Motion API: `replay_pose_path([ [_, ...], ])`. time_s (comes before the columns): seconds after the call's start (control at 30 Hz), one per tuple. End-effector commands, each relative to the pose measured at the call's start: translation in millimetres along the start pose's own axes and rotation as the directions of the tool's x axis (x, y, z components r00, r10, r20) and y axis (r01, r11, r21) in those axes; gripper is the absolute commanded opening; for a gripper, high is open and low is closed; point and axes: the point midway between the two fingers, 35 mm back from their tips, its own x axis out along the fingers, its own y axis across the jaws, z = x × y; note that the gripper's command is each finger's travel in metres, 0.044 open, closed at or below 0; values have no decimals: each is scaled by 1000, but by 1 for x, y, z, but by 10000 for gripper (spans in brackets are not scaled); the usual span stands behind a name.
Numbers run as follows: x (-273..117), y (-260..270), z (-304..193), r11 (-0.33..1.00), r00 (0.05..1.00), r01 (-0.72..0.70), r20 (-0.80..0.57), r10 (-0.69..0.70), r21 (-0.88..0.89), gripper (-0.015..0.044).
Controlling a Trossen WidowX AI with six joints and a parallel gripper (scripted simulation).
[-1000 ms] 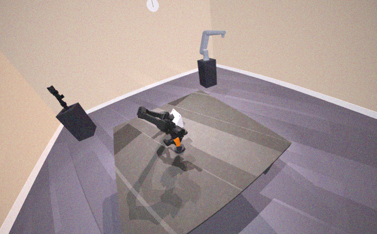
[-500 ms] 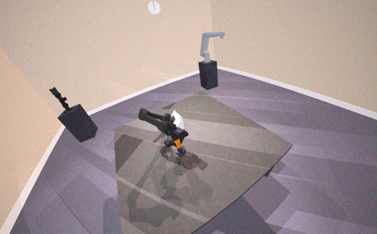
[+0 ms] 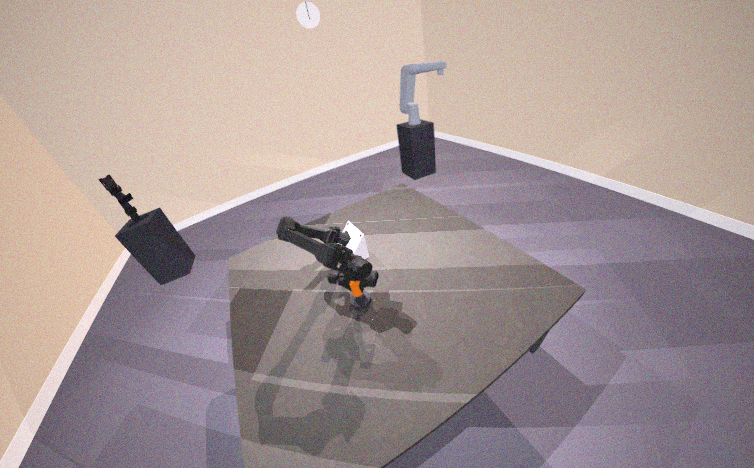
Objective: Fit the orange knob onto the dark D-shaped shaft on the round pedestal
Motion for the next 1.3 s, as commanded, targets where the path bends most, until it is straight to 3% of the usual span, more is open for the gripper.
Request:
replay_pose_path([
  [0.0, -3, -2, -3, 976, 1000, 9, -7, -8, 219, 0],
  [0.27, -3, -2, -2, 744, 1000, 11, -7, -8, 668, 0],
  [0.6, -2, -1, -1, 159, 1000, 8, -7, -8, 987, 0],
  [0.8, -1, 0, 1, -254, 1000, 5, -7, -8, 967, 0],
  [1.0, 0, 1, 3, -616, 1000, 1, -7, -8, 787, 0],
  [1.13, 0, 2, 4, -771, 1000, -1, -7, -8, 636, 0],
  [1.27, -2, 2, 4, -794, 1000, -2, -7, -8, 608, 0],
])
